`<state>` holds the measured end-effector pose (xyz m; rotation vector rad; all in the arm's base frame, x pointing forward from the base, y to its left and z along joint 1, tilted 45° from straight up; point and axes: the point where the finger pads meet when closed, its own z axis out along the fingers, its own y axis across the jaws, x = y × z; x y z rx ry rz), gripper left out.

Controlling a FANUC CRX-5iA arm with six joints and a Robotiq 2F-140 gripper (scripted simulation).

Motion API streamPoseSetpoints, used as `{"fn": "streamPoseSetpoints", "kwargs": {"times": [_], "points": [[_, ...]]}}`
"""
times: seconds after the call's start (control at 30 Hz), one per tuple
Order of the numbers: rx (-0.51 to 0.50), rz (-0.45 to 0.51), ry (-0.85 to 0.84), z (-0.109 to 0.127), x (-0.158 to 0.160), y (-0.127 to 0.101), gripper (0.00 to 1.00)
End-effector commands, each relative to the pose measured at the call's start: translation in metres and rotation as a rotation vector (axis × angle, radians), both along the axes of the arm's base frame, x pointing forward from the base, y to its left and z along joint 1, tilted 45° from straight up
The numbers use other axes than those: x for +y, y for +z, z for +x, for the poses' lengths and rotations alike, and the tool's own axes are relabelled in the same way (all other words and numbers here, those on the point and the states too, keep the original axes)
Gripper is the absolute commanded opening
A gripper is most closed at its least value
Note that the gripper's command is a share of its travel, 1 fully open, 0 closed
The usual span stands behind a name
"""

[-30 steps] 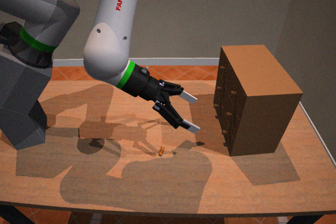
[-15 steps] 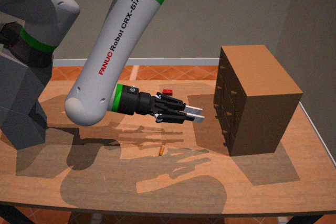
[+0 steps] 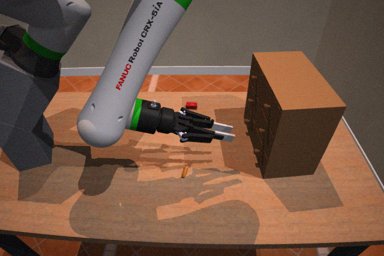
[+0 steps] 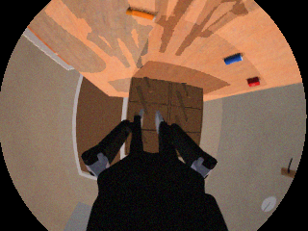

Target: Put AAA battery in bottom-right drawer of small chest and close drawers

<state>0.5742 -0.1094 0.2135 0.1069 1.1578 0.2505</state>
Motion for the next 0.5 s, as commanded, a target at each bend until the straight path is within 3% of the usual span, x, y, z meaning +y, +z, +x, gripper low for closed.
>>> {"fn": "streamPoseSetpoints", "kwargs": {"times": [0.0, 0.13, 0.47], "points": [[0.0, 0.0, 0.0, 0.009, 0.001, -0.002, 0.2], [0.0, 0.0, 0.0, 0.017, 0.003, -0.004, 0.2], [0.0, 0.0, 0.0, 0.075, 0.014, -0.018, 0.2]]}}
